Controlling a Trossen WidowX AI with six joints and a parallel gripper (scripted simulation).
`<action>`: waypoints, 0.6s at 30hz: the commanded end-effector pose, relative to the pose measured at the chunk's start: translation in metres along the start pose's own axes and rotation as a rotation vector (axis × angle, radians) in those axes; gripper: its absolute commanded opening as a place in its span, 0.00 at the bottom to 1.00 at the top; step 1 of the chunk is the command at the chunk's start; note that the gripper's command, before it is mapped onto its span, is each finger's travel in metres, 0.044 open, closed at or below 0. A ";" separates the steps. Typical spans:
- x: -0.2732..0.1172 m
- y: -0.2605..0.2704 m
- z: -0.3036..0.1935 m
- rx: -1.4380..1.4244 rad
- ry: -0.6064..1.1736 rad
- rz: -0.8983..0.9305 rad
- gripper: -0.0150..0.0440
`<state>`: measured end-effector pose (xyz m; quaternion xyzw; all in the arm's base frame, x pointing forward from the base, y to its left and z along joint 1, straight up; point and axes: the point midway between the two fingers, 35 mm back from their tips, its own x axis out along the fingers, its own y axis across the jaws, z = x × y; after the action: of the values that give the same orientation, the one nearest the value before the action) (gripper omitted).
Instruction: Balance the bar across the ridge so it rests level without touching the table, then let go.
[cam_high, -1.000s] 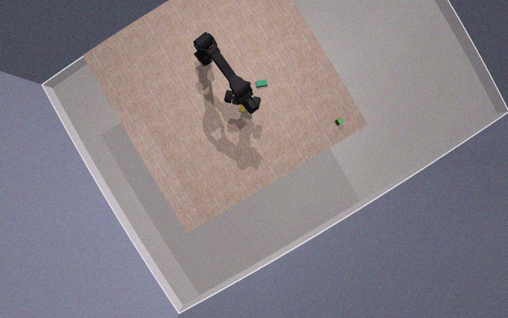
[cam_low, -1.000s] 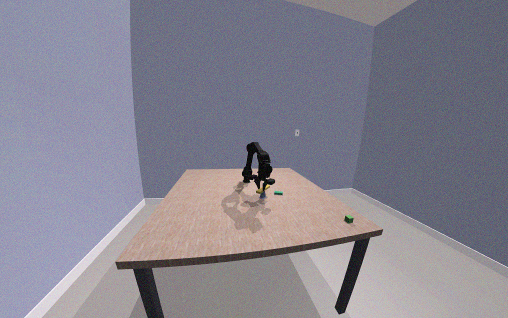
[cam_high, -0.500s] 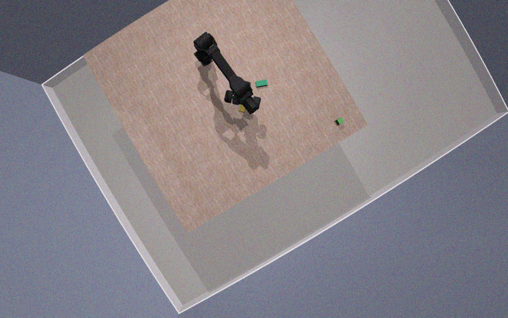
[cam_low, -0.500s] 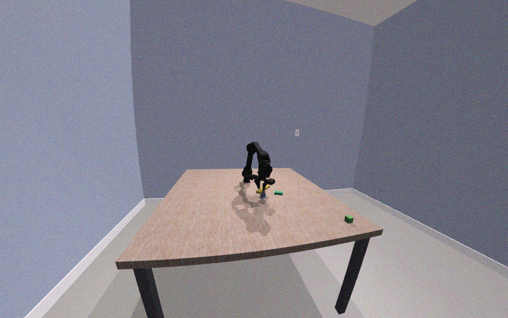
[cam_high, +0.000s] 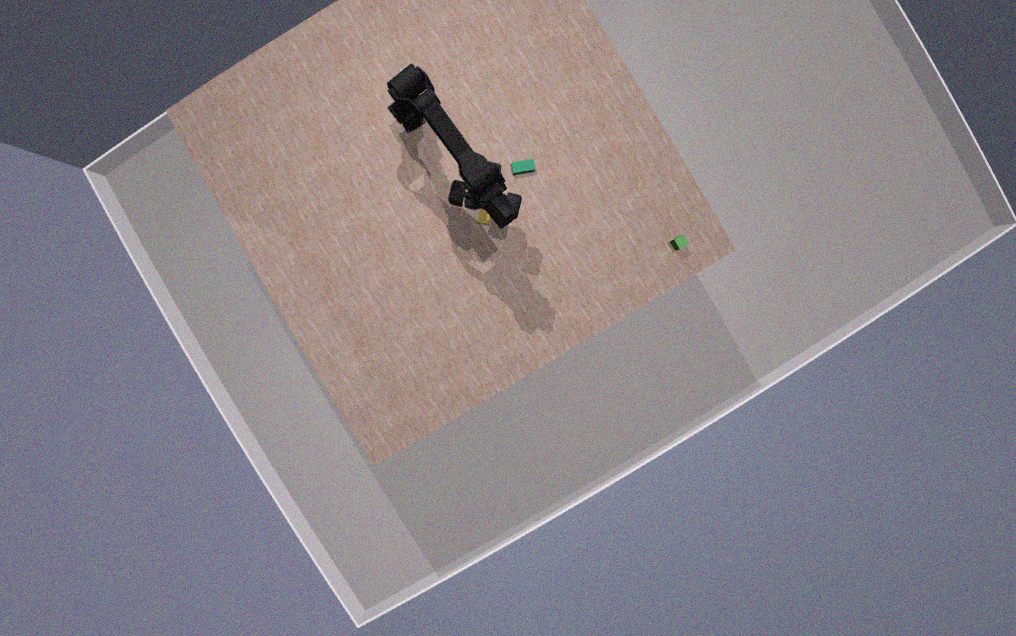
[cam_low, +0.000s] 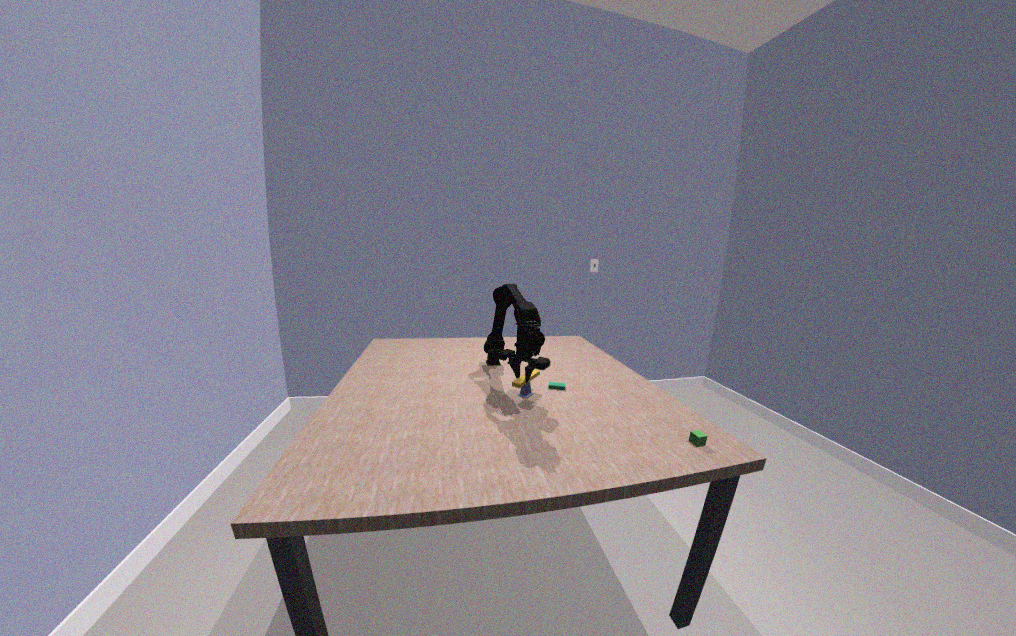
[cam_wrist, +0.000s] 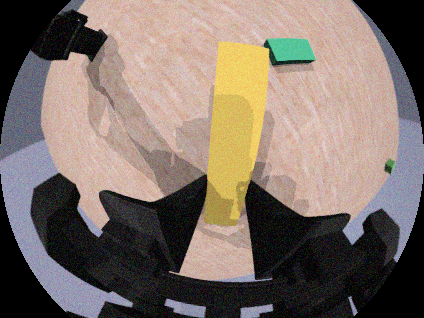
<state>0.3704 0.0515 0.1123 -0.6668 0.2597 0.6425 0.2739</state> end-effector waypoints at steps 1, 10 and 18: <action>0.000 0.000 0.000 0.000 0.000 0.000 0.25; 0.000 0.000 0.000 0.000 0.000 0.000 0.54; 0.000 0.000 0.000 0.000 0.000 0.000 0.54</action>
<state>0.3704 0.0515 0.1123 -0.6669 0.2597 0.6425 0.2739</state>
